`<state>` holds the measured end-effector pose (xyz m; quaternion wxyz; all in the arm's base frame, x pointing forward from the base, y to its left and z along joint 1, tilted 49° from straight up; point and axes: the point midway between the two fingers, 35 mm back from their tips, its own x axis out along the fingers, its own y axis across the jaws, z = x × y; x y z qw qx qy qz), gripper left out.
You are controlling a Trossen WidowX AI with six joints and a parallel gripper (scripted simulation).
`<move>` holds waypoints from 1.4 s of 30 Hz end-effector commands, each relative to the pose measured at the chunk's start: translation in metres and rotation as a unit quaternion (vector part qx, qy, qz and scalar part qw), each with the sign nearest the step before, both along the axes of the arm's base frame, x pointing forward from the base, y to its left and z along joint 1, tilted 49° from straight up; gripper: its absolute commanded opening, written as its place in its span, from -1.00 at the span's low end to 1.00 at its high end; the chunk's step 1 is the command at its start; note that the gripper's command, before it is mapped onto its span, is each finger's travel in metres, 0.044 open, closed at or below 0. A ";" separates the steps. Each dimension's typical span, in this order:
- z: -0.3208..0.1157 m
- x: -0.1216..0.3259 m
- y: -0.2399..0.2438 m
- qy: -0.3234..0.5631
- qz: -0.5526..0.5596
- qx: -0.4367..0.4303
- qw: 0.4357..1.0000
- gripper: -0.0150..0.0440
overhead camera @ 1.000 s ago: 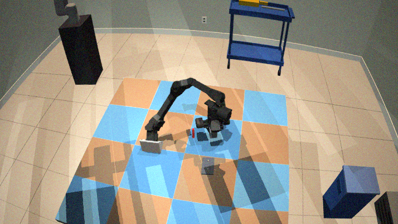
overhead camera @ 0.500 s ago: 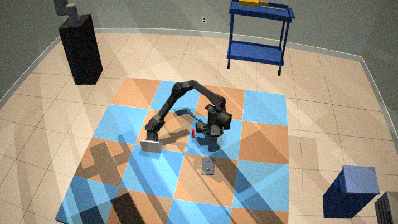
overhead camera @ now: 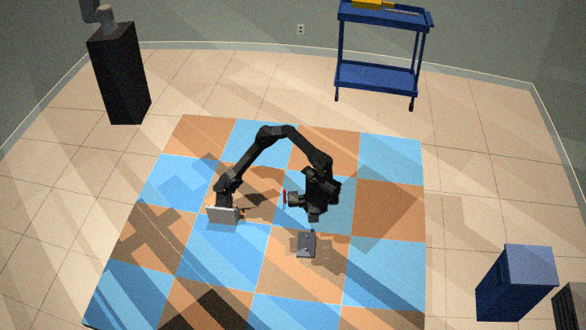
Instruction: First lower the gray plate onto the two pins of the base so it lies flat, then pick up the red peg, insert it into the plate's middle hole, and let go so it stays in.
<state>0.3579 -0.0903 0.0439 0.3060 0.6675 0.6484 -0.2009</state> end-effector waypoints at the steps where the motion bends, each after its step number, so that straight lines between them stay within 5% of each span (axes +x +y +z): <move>1: -0.017 -0.002 -0.003 0.014 -0.006 0.001 1.000 -0.49; 26: -0.094 -0.012 -0.018 0.051 -0.039 0.004 0.998 -0.49; 42: -0.096 -0.013 -0.018 0.052 -0.040 0.005 0.998 -0.49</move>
